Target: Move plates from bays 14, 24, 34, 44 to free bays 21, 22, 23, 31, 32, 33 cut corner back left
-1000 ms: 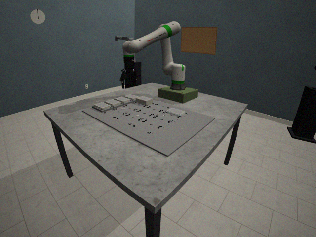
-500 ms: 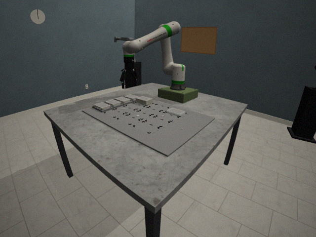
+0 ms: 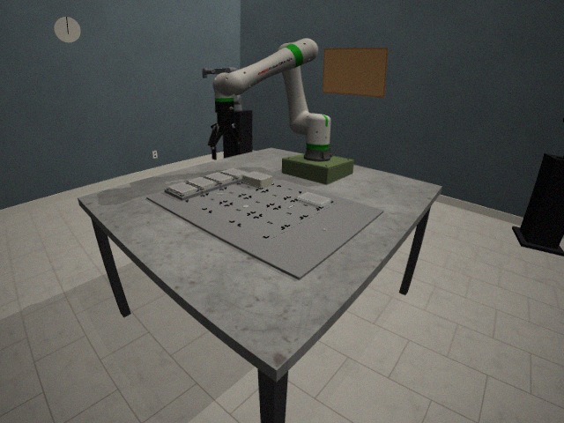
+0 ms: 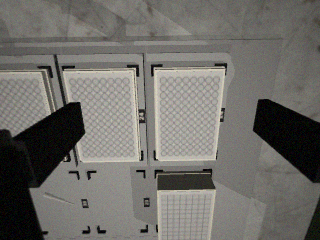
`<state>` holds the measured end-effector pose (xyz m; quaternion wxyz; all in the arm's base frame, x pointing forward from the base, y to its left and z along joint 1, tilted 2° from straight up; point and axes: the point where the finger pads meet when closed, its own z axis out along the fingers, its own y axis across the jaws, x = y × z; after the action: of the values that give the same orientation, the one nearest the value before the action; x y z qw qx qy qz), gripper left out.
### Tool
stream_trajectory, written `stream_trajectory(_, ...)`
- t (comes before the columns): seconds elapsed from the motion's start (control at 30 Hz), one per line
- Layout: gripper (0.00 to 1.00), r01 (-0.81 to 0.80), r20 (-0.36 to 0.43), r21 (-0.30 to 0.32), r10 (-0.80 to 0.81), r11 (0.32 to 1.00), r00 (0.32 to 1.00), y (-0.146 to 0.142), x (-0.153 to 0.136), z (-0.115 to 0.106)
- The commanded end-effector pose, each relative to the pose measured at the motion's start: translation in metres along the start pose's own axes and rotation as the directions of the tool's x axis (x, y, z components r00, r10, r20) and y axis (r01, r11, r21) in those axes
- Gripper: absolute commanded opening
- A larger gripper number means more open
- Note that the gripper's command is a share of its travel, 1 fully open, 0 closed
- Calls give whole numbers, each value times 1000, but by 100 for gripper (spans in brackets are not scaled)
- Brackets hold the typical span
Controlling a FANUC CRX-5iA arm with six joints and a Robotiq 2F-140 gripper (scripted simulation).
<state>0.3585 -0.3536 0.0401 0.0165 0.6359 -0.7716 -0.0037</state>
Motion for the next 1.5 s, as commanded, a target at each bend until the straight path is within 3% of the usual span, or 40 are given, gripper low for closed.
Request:
stream_trajectory(0.0,100,0,-1,1,0,1000,1000,-13,1,-1)
stream_trajectory(0.53,100,0,-1,1,0,1000,1000,-72,1,-1)
stream_trajectory(1.47,100,0,-1,1,0,1000,1000,-72,1,-1)
